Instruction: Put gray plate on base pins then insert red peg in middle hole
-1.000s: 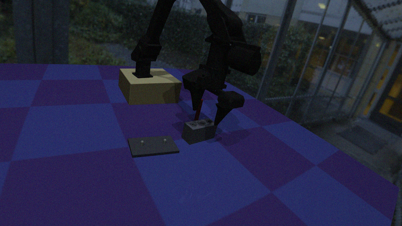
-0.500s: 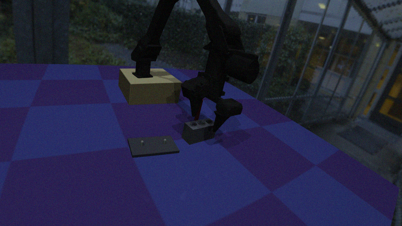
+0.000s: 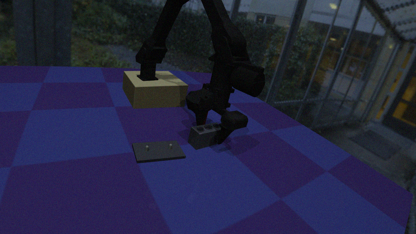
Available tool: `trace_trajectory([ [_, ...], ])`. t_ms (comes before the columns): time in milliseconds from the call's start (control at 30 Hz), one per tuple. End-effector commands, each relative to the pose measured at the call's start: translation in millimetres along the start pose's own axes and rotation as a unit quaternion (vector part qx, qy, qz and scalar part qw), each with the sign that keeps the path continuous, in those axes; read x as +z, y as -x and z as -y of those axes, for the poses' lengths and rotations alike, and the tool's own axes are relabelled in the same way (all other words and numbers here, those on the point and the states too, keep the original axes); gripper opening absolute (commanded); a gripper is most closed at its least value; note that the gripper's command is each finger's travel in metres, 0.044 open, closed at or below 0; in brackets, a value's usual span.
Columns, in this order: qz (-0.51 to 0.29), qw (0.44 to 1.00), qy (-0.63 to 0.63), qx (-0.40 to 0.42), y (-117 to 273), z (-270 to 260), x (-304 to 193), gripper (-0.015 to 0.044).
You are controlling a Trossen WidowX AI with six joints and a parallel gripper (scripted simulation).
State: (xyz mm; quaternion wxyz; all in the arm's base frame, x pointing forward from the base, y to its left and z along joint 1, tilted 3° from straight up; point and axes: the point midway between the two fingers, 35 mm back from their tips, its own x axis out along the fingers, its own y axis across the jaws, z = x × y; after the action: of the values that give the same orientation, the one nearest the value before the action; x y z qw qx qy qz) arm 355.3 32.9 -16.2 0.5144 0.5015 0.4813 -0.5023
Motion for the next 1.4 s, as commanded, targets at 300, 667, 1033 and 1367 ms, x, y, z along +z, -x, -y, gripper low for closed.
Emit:
trace_trajectory([
  [300,0.003,1.000,0.000,-0.007,-20.5,5.7,1.3,0.0414],
  [667,0.003,1.000,0.000,-0.007,-20.5,5.7,1.3,0.0164],
  [1033,0.003,1.000,0.000,-0.007,-13.2,3.2,1.0,0.0000],
  [1367,0.003,1.000,0.000,-0.007,16.9,-4.5,0.1,0.0000],
])
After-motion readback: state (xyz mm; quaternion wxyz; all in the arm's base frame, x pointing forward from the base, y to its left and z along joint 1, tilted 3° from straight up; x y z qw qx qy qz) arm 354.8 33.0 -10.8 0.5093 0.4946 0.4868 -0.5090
